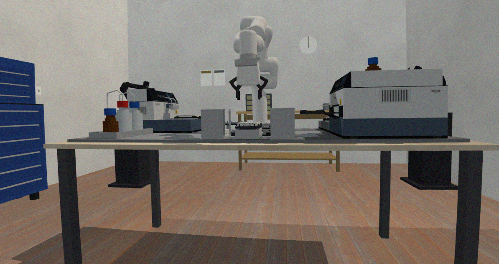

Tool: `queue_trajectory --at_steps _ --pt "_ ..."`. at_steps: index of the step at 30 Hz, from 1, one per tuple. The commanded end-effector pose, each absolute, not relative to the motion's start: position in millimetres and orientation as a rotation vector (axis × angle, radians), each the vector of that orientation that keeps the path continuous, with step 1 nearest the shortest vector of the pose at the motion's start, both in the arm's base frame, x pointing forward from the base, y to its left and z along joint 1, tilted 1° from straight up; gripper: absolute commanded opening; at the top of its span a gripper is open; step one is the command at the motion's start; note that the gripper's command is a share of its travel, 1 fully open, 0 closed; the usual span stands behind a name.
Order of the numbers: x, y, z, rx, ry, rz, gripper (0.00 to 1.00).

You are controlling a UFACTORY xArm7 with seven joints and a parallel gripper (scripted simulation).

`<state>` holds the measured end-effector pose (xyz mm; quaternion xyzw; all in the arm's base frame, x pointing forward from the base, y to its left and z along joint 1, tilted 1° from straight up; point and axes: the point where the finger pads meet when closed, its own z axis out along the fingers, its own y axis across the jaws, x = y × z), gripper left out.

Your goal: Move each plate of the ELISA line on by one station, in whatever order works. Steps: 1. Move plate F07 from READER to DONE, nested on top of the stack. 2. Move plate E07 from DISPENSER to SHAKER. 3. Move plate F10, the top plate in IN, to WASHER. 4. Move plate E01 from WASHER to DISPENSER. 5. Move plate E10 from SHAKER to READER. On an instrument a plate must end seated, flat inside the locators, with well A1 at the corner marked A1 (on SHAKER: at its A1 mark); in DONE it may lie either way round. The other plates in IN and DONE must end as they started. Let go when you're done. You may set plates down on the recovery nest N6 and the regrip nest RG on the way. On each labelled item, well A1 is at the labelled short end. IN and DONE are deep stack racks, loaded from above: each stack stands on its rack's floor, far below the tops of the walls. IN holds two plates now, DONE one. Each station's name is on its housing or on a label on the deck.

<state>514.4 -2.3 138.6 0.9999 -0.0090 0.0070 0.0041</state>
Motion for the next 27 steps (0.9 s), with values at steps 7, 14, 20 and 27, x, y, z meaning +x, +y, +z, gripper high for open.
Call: queue_trajectory --at_steps 7,14,20,27 --pt "516.5 -2.4 131.8 3.133 -0.028 0.033 1.00" --pt "516.6 -2.5 122.4 3.133 -0.028 0.033 1.00" --pt "516.8 -2.5 114.4 3.133 -0.028 0.033 1.00" --pt "516.9 -2.6 107.8 3.133 -0.028 0.033 1.00"
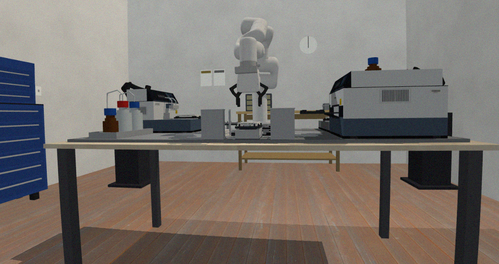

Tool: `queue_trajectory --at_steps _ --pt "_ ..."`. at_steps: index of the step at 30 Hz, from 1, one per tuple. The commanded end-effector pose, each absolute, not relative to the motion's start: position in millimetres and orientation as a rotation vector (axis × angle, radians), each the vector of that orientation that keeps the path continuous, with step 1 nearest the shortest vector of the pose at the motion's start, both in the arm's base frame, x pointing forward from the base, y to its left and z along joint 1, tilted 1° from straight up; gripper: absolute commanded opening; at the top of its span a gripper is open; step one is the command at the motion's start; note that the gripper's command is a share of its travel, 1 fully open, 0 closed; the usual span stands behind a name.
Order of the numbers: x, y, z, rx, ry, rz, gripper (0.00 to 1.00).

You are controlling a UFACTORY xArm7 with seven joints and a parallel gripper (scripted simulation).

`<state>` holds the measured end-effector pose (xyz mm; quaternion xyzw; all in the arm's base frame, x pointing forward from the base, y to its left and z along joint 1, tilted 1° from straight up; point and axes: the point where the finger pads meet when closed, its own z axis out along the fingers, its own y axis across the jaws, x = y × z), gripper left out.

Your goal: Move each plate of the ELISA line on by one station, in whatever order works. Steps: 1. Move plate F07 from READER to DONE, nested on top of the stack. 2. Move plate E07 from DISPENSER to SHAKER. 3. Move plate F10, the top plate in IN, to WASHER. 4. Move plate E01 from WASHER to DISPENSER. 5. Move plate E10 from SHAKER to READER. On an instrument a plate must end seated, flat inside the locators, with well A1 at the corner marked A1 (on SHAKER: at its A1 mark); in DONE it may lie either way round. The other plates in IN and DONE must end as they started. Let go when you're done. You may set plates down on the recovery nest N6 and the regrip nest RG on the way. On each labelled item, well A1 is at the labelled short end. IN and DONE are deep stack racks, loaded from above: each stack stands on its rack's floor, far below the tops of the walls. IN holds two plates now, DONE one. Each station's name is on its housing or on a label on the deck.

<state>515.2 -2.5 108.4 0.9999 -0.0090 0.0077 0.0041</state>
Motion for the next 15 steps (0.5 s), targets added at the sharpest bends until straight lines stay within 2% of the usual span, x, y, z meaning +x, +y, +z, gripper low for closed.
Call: queue_trajectory --at_steps 1,15 --pt "516.9 -2.6 106.4 3.133 -0.028 0.033 1.00" --pt "517.2 -2.7 90.5 3.133 -0.028 0.033 1.00"
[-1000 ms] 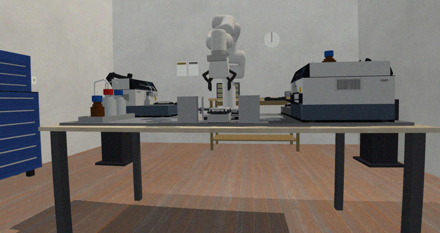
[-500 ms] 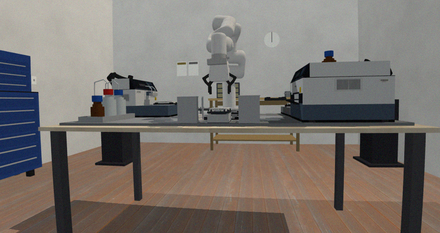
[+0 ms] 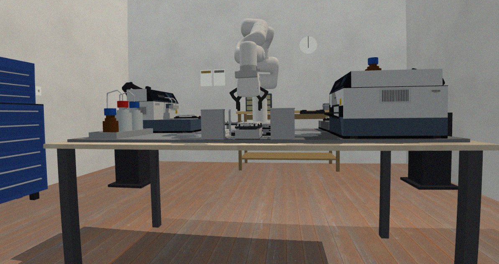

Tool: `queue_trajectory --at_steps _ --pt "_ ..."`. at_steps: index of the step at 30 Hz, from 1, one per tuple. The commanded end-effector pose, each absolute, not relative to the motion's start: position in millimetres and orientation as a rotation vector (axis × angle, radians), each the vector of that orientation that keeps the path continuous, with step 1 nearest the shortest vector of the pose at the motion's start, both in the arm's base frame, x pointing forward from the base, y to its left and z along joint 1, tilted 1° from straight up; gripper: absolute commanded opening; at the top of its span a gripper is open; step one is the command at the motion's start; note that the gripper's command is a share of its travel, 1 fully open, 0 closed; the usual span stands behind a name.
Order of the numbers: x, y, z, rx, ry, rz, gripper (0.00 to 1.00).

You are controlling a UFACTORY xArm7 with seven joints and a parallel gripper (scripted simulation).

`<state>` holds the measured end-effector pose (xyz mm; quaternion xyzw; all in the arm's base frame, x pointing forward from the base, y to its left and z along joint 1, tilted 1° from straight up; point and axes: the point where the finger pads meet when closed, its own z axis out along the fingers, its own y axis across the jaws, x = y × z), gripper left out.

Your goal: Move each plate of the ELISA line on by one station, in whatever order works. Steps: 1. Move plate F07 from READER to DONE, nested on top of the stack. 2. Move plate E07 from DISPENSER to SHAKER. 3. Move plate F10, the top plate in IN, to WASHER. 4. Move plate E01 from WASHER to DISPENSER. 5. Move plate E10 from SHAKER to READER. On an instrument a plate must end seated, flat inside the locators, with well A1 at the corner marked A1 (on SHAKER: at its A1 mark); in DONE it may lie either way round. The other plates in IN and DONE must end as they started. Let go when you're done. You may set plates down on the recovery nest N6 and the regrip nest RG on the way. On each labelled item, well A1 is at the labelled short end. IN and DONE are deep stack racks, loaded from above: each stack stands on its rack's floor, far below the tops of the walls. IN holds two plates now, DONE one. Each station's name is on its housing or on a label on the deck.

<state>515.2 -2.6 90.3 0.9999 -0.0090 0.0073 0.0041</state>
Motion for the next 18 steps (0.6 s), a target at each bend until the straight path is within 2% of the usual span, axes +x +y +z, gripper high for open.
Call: queue_trajectory --at_steps 1,18 --pt "517.2 -2.8 89.1 3.133 -0.028 0.033 1.00" --pt "517.6 -2.9 69.0 3.133 -0.028 0.033 1.00"
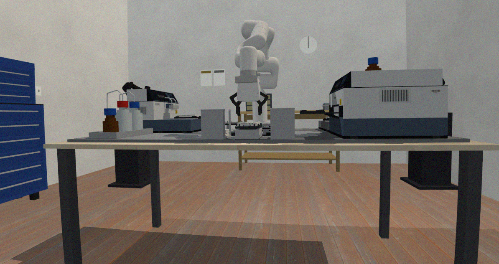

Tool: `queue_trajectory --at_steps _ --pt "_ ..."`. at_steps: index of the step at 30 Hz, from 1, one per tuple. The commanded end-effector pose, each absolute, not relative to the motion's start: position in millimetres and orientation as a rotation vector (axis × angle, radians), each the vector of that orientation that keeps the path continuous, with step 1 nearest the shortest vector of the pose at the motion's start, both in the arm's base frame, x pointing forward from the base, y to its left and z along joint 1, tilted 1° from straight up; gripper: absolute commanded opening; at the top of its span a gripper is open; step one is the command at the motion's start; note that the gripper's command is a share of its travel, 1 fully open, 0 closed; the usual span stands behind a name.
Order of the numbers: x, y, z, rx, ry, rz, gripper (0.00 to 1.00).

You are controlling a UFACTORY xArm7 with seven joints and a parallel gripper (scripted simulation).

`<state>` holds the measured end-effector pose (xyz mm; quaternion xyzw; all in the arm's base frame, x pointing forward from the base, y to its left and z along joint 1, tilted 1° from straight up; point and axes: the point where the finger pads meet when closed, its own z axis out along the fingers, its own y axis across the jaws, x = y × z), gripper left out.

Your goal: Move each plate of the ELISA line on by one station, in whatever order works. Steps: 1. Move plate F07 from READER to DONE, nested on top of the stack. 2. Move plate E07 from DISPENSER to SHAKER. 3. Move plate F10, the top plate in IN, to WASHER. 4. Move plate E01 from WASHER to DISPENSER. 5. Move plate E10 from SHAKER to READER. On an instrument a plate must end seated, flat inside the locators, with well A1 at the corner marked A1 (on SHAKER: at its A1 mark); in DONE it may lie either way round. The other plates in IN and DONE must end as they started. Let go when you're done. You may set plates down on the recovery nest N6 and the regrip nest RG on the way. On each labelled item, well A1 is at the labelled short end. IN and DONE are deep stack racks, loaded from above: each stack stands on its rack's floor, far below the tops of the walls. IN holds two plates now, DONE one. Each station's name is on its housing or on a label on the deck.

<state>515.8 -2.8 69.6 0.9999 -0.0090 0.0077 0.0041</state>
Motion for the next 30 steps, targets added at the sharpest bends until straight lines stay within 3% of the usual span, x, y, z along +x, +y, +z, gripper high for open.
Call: queue_trajectory --at_steps 1,30 --pt "517.6 -3.0 67.7 3.133 -0.028 0.033 1.00" --pt "517.7 -3.1 55.1 3.133 -0.028 0.033 1.00"
